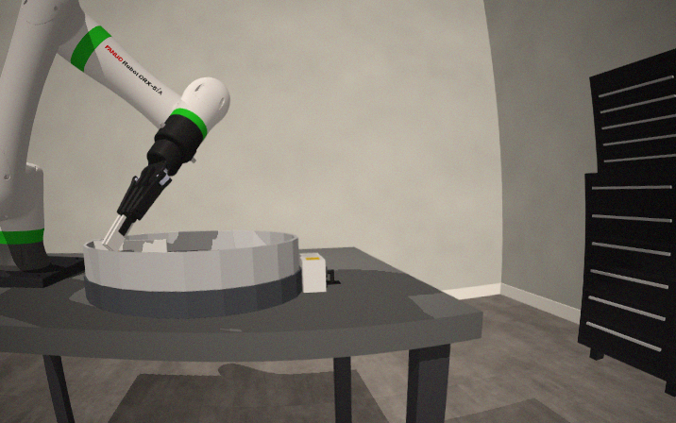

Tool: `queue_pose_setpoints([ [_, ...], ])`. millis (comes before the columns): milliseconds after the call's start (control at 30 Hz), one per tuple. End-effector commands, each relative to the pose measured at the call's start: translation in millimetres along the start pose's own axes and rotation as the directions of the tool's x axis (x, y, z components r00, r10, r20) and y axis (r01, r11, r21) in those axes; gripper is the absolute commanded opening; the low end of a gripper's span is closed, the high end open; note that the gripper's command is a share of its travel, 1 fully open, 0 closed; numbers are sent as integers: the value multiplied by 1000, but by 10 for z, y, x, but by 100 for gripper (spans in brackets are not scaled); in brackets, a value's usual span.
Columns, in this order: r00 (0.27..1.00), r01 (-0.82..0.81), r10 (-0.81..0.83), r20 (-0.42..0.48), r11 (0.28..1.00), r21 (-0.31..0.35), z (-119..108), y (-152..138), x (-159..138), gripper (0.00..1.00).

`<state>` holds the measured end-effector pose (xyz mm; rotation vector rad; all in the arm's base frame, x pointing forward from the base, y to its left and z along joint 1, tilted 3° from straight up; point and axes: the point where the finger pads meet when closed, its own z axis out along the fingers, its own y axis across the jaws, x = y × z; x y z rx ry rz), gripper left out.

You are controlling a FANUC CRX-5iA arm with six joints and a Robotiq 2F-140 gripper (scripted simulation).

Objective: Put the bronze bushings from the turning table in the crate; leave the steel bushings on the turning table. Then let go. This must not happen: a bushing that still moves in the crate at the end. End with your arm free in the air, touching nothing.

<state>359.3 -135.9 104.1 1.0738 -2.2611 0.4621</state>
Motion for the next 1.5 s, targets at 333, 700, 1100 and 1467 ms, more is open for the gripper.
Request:
queue_pose_setpoints([
  [333,1000,0,0,0,1000,0,63,0,-54,6],
  [700,1000,0,0,0,1000,0,63,0,-54,6],
  [1100,1000,0,0,0,1000,0,63,0,-54,6],
  [1467,1000,0,0,0,1000,0,63,0,-54,0],
])
